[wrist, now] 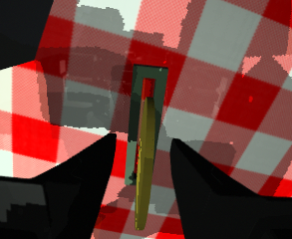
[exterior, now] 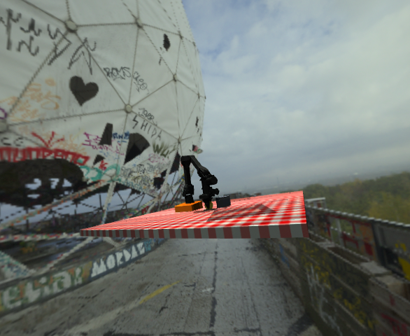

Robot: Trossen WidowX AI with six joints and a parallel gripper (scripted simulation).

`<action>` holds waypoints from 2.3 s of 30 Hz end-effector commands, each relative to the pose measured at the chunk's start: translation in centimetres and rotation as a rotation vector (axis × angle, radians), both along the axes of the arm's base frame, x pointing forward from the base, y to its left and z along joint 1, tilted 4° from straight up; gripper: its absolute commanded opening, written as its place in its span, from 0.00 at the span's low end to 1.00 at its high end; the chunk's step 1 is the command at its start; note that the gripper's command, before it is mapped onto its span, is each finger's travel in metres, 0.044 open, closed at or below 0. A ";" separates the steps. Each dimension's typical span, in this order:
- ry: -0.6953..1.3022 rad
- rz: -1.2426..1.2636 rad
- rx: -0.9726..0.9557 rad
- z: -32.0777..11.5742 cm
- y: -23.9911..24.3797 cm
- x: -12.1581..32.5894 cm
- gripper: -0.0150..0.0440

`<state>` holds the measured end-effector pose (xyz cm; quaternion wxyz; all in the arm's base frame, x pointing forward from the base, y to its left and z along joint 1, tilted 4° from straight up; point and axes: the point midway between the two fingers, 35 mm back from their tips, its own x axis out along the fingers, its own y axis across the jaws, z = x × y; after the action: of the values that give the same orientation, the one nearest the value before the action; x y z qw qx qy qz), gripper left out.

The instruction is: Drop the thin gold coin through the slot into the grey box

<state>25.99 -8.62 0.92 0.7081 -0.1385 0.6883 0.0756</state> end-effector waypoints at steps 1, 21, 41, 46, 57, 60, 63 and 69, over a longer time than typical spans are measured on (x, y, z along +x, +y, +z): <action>-0.003 0.003 0.004 -0.5 0.0 0.0 0.53; -0.015 0.020 0.017 -0.3 0.0 0.1 0.25; -0.013 0.015 0.013 4.6 0.3 0.3 0.25; -0.012 0.013 0.011 5.9 0.4 0.2 0.25; -0.005 0.005 0.005 8.6 0.7 -0.3 0.25; -0.004 0.003 0.004 9.0 0.8 -0.4 0.25; 0.001 0.054 0.002 9.0 0.8 -0.3 0.25; 0.017 0.260 -0.007 9.0 0.7 -0.1 0.25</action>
<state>25.76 -7.82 9.77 0.6976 -0.1893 0.6785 0.1309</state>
